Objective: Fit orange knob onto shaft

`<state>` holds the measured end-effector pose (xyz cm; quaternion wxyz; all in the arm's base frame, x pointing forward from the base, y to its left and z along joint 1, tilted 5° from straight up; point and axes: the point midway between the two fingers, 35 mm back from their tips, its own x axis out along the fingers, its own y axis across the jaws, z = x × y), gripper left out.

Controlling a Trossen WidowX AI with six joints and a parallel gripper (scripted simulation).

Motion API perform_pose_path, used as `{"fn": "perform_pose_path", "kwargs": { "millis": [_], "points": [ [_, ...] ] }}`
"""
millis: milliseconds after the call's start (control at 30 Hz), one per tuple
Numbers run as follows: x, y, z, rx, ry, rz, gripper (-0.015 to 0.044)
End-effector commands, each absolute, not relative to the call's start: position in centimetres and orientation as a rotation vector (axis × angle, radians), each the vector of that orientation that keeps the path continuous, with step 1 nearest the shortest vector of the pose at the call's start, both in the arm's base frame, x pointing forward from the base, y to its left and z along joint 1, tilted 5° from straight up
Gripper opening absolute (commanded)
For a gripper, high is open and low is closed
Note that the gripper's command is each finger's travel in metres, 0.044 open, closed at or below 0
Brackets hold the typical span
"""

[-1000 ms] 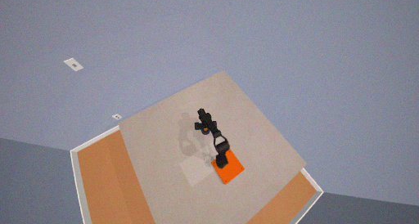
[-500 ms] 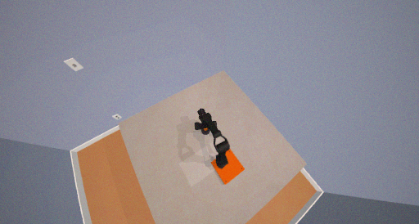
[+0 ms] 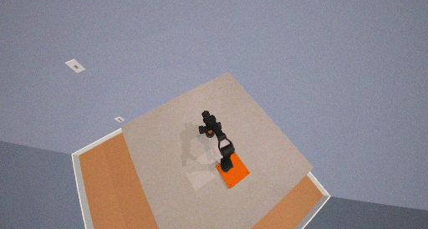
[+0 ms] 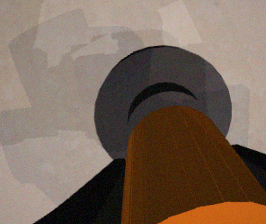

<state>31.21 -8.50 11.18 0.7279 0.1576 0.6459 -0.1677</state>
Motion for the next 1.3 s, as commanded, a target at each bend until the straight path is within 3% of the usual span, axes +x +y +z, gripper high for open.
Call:
{"fn": "perform_pose_path", "kwargs": {
  "millis": [0, 1267],
  "points": [
    [31.19, -8.46, 10.99, 0.297, 1.431, -0.322, 0.0],
    [31.14, -8.48, 10.89, 0.126, 1.451, -0.17, 0.0]
  ]
}}
